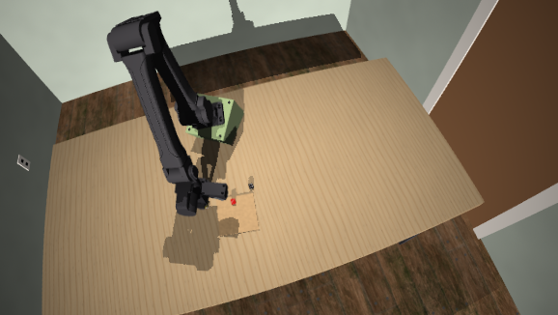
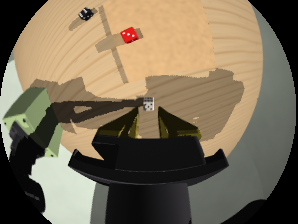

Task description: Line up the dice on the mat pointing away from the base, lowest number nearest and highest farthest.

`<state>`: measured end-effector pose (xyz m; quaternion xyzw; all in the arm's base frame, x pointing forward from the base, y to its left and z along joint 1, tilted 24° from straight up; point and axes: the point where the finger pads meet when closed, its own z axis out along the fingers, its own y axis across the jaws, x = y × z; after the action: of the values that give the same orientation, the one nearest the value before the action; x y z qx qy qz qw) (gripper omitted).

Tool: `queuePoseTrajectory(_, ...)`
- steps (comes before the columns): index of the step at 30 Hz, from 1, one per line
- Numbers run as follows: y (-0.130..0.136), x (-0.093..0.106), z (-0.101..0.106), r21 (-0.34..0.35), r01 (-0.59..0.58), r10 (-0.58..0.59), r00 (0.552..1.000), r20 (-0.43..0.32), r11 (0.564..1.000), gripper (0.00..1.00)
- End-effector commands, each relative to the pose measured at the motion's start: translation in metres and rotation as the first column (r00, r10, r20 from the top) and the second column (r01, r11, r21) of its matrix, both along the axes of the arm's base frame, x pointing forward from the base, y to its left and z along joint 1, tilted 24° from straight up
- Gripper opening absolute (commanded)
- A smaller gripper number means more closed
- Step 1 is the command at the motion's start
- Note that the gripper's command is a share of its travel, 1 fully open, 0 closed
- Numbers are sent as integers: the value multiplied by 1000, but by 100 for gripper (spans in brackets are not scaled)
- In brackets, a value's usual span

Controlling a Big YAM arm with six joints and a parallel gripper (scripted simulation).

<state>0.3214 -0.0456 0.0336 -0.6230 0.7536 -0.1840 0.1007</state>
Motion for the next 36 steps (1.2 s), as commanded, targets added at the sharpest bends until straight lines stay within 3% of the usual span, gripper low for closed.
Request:
queuePoseTrajectory(1, -5, 7, 5, -3, 2, -2, 1000, 26, 1000, 30)
queuePoseTrajectory(28, -7, 11, -18, -2, 1, -1, 1000, 9, 1000, 30)
queuePoseTrajectory(36, -8, 15, -15, -4, 1, -1, 1000, 26, 1000, 30)
